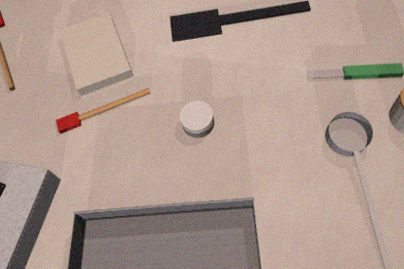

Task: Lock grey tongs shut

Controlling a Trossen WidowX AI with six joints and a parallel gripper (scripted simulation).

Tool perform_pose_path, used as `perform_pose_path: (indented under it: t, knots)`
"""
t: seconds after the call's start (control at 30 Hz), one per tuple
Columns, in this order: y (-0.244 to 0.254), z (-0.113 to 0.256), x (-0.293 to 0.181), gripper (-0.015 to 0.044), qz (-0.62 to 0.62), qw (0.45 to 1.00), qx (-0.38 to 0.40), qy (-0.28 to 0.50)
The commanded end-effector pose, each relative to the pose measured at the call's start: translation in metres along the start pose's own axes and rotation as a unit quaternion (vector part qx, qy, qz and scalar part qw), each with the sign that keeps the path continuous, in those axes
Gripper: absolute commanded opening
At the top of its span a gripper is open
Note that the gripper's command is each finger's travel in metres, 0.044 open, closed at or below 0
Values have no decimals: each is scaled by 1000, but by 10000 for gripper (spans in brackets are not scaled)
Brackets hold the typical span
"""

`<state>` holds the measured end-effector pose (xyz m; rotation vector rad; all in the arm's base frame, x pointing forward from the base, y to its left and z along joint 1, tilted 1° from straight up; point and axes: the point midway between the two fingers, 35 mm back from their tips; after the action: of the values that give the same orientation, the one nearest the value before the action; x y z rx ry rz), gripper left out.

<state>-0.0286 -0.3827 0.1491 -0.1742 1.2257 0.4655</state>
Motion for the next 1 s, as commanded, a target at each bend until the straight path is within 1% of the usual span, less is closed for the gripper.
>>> perform_pose_path:
  t: [0.0, 0.53, 0.8, 0.97]
  knots:
    - [0, 0, -1, -150, -3, 1000, 1, 4]
    - [0, 0, -1, -150, -3, 1000, 1, 3]
    - [-2, -9, 2, -150, -1, 999, -3, -42]
    - [-4, -20, 5, -150, -3, 995, -5, -96]
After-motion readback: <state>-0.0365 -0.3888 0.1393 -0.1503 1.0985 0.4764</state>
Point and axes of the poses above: the point midway between the two fingers, 35 mm back from their tips, its own z axis back along the fingers, its own y axis across the jaws, x = y × z, and after that the axes turned 10 degrees about z, right-handed
